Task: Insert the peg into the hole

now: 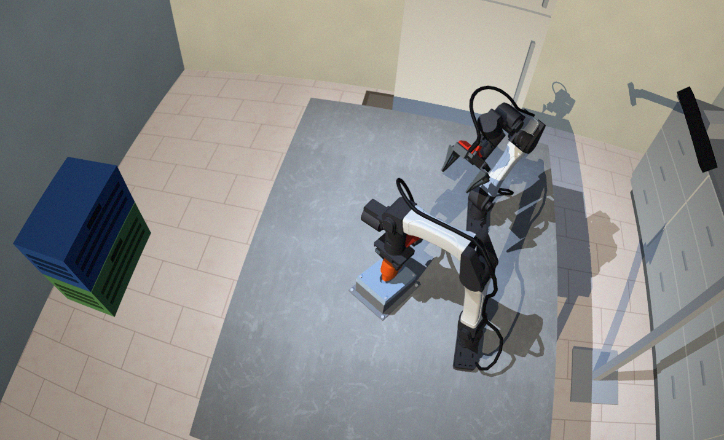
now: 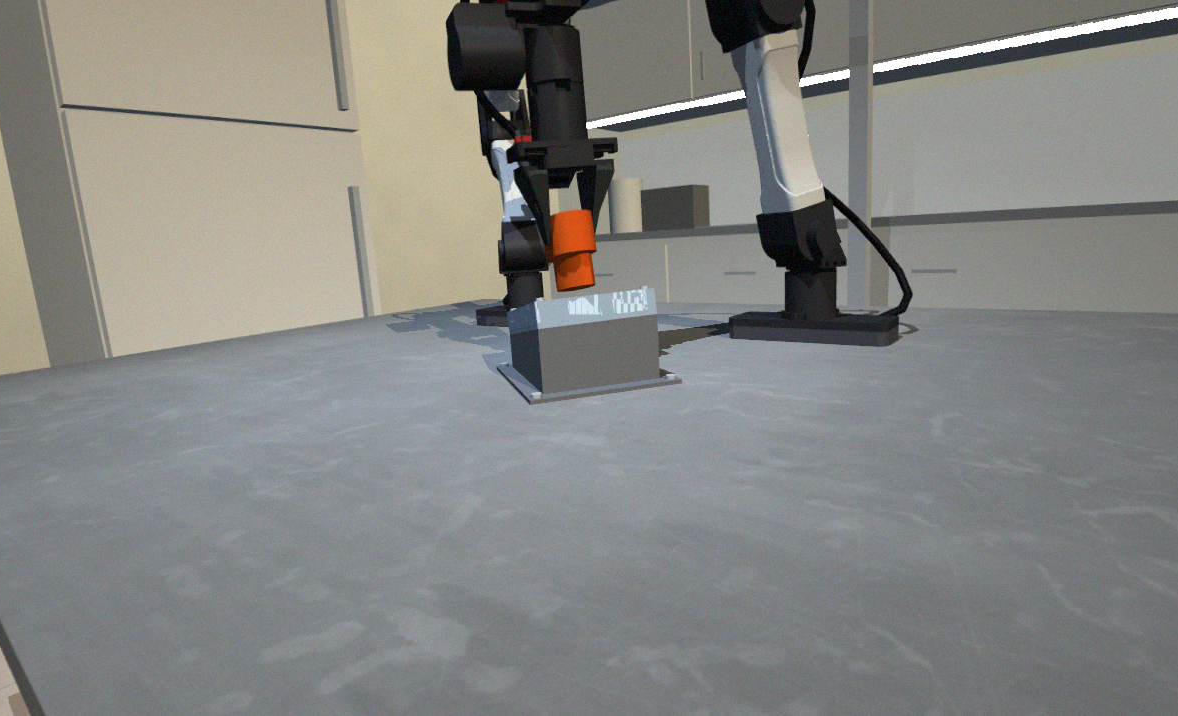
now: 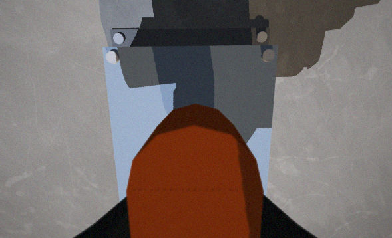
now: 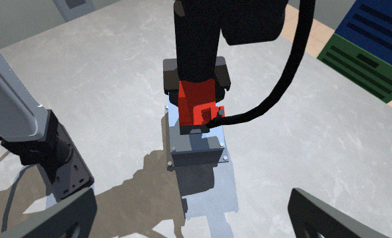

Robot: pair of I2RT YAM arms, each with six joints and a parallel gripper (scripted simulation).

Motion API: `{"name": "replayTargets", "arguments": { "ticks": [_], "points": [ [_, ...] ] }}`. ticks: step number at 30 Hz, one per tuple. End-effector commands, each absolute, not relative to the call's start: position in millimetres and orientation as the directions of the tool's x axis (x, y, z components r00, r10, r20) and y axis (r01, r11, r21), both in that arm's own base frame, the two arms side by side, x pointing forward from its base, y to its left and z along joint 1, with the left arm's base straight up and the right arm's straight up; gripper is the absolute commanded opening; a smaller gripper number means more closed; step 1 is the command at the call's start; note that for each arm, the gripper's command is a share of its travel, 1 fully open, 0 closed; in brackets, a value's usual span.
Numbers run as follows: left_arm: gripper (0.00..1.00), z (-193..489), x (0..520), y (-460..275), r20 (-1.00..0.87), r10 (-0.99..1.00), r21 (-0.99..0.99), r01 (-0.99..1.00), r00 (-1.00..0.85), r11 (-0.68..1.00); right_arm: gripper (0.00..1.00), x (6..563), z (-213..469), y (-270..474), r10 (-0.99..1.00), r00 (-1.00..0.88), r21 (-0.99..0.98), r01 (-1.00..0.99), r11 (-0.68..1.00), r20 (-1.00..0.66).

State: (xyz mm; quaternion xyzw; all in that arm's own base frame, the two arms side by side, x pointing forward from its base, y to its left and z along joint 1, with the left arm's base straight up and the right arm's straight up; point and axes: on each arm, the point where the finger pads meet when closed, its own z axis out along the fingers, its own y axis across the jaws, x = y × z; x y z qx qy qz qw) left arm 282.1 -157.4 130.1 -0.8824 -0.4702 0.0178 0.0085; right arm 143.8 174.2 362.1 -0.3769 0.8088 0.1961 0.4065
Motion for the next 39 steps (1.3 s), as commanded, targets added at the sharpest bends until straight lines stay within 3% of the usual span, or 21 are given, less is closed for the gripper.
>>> {"name": "replayTargets", "arguments": {
  "ticks": [1,39],
  "points": [
    [0.39,138.6,293.7,-160.9,-0.021,0.827,0.027,0.828,0.561,-0.561,1.00,143.5,369.7,171.6,-0.435,-0.384,0.012,-0.760,0.649,-0.815],
    [0.39,134.1,291.2,-157.6,-0.019,0.828,0.039,0.828,0.561,-0.560,1.00,143.5,369.7,171.6,-0.435,-0.384,0.011,-0.761,0.649,-0.815]
  ]
}}
